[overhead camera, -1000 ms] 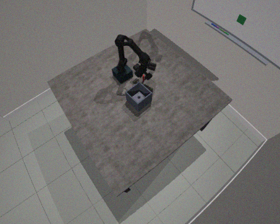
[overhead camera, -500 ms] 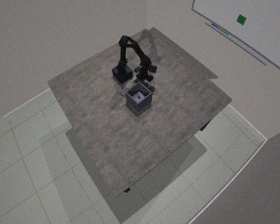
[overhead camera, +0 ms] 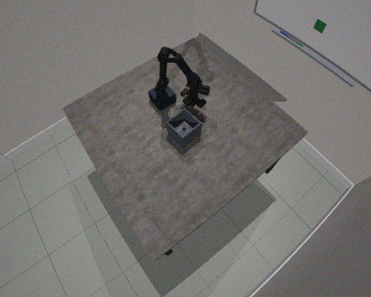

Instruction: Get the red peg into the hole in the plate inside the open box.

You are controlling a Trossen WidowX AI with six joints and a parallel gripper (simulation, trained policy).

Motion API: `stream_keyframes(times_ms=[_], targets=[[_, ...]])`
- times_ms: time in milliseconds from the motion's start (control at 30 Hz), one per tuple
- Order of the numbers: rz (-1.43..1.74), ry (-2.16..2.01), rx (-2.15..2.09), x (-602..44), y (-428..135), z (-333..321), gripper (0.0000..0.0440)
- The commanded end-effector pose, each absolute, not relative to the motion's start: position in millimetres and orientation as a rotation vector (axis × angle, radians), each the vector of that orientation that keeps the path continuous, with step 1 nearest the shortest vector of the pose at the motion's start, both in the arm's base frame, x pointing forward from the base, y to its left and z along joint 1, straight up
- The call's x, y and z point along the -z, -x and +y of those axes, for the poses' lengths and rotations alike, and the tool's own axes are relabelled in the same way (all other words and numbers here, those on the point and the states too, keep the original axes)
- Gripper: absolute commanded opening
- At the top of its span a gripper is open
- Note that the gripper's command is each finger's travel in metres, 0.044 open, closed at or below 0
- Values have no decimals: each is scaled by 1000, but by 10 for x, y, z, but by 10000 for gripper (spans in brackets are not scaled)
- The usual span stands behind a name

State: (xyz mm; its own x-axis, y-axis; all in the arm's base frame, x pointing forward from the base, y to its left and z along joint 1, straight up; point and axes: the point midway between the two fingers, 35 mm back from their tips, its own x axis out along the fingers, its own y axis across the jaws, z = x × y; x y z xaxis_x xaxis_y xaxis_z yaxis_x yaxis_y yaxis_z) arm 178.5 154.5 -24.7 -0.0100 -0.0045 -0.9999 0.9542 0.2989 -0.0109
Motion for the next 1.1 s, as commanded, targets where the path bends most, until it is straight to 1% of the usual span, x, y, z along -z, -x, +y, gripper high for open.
stream_keyframes(times_ms=[0,633,1067], targets=[[1331,-1017,971,149,-1858,1604,0],[1258,-1173,815,-488,-2275,1784,0],[1166,-1198,733,-1037,-2631,1611,0]])
